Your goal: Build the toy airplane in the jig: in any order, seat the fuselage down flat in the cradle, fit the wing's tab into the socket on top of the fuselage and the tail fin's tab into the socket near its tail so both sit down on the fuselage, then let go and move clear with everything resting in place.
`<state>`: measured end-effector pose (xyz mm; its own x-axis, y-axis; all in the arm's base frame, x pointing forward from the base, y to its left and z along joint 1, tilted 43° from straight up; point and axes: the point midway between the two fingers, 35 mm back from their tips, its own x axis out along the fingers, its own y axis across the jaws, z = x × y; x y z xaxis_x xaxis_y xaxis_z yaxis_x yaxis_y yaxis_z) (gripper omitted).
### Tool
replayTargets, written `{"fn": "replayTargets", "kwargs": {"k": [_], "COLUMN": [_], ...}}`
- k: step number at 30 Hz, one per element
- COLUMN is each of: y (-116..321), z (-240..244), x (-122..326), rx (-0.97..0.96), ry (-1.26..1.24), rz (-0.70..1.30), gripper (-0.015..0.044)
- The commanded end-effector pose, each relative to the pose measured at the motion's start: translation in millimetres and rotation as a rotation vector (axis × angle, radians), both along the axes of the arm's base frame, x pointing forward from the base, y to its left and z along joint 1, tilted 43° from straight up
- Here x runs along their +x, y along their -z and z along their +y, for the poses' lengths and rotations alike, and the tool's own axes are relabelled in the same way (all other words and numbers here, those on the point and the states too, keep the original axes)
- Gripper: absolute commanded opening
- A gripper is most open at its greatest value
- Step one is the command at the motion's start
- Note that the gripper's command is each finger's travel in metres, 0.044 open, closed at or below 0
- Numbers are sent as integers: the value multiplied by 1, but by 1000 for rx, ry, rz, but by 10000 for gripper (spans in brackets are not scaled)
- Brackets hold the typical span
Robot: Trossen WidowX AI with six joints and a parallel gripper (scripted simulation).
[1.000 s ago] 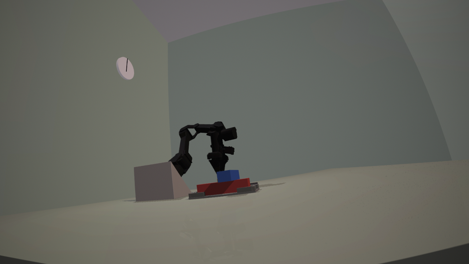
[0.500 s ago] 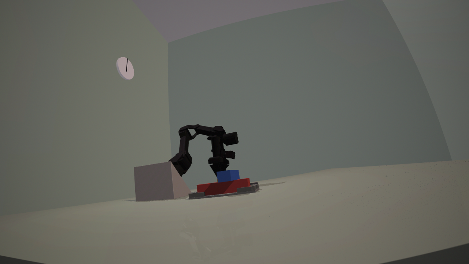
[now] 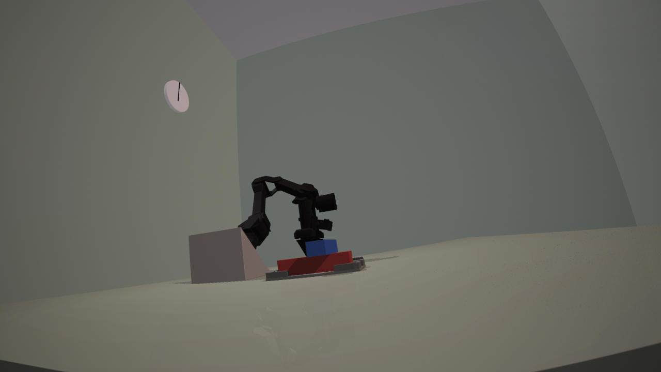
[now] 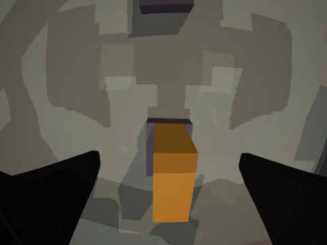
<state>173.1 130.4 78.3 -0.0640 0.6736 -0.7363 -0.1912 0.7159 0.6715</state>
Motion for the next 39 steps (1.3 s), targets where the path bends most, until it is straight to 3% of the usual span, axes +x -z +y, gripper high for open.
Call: {"fn": "replayTargets", "kwargs": {"k": [1, 4, 18, 26, 39], "y": [4, 5, 5, 5, -9], "z": [5, 6, 6, 6, -9], "x": [-1, -2, -2, -2, 4], "rx": [6, 7, 7, 7, -11], "ry": [3, 3, 3, 4, 21], "rz": [5, 5, 5, 6, 35], "gripper": [440, 440, 72, 0, 0]}}
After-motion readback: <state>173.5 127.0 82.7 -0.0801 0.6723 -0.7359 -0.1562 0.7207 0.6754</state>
